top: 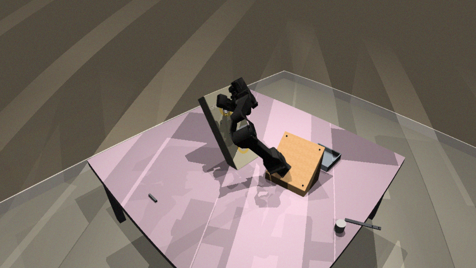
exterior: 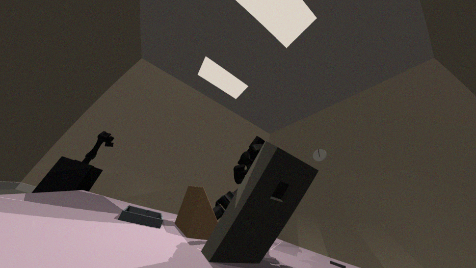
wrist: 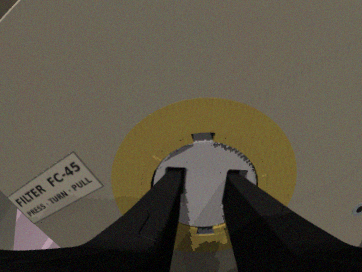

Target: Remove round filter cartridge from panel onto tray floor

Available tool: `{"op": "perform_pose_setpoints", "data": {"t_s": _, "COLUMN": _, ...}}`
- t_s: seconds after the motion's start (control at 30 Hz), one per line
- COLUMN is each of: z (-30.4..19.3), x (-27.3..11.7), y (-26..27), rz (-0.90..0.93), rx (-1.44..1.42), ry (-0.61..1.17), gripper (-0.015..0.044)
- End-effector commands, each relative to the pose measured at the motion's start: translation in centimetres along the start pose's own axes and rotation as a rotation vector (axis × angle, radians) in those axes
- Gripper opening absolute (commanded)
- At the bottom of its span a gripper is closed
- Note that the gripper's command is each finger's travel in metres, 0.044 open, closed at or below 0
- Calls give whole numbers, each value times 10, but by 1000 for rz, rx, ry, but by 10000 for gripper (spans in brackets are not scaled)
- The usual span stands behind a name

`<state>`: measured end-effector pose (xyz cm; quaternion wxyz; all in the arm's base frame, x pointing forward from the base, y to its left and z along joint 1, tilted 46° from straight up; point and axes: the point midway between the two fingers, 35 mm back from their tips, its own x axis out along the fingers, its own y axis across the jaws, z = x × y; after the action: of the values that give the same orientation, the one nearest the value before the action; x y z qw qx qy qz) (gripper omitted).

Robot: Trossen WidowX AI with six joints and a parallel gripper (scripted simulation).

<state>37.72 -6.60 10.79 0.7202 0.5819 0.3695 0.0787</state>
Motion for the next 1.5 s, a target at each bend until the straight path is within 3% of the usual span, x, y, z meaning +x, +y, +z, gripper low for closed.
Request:
{"op": "perform_pose_setpoints", "data": {"t_s": 0.0, "z": 0, "x": 0, "y": 0, "rz": 0, "rx": 0, "ry": 0, "gripper": 76}}
{"op": "perform_pose_setpoints", "data": {"t_s": 0.27, "z": 0, "x": 0, "y": 0, "rz": 0, "rx": 0, "ry": 0, "gripper": 0}}
{"op": "perform_pose_setpoints", "data": {"t_s": 0.43, "z": 0, "x": 3, "y": -1, "rz": -4, "rx": -65, "ry": 1, "gripper": 0}}
{"op": "perform_pose_setpoints", "data": {"t_s": 1.47, "z": -1, "x": 7, "y": -1, "rz": -7, "rx": -1136, "ry": 7, "gripper": 0}}
